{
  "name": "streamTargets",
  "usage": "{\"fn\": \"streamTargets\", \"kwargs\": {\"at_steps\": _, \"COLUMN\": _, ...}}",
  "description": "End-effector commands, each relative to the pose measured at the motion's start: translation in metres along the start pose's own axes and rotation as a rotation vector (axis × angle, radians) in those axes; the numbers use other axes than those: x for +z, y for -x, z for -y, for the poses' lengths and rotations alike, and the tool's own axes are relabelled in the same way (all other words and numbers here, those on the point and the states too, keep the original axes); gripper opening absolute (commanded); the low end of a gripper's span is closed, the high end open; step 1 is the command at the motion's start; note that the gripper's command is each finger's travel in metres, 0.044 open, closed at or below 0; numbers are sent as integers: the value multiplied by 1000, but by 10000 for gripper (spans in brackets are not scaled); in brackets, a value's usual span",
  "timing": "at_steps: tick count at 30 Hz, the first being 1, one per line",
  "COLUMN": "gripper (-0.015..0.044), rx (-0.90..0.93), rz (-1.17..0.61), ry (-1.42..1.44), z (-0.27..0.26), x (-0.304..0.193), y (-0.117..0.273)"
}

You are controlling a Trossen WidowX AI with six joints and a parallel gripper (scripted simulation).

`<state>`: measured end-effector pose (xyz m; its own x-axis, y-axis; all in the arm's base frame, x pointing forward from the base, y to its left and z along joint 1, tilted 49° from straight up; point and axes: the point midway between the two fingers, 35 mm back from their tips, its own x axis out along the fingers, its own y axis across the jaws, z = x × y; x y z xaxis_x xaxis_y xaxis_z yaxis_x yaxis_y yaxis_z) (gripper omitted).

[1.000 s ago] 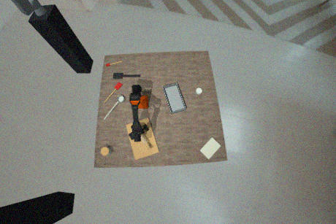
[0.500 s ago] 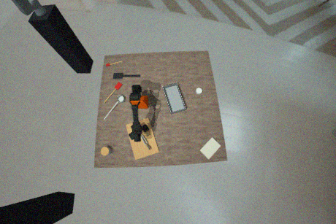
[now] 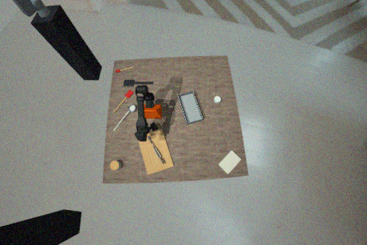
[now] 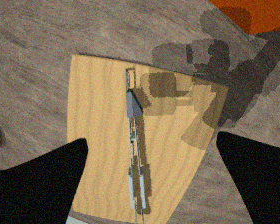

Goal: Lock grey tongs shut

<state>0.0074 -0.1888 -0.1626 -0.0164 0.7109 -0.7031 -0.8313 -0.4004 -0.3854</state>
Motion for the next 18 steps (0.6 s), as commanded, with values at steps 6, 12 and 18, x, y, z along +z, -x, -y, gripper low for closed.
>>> {"fn": "streamTargets", "kwargs": {"at_steps": 6, "gripper": 440, "rx": -17, "rz": 31, "ry": 5, "z": 14, "x": 48, "y": 19}}
{"fn": "streamTargets", "kwargs": {"at_steps": 12, "gripper": 440, "rx": -17, "rz": 28, "ry": 4, "z": 14, "x": 47, "y": 31}}
{"fn": "streamTargets", "kwargs": {"at_steps": 18, "gripper": 440, "rx": -16, "rz": 21, "ry": 0, "z": 14, "x": 45, "y": 70}}
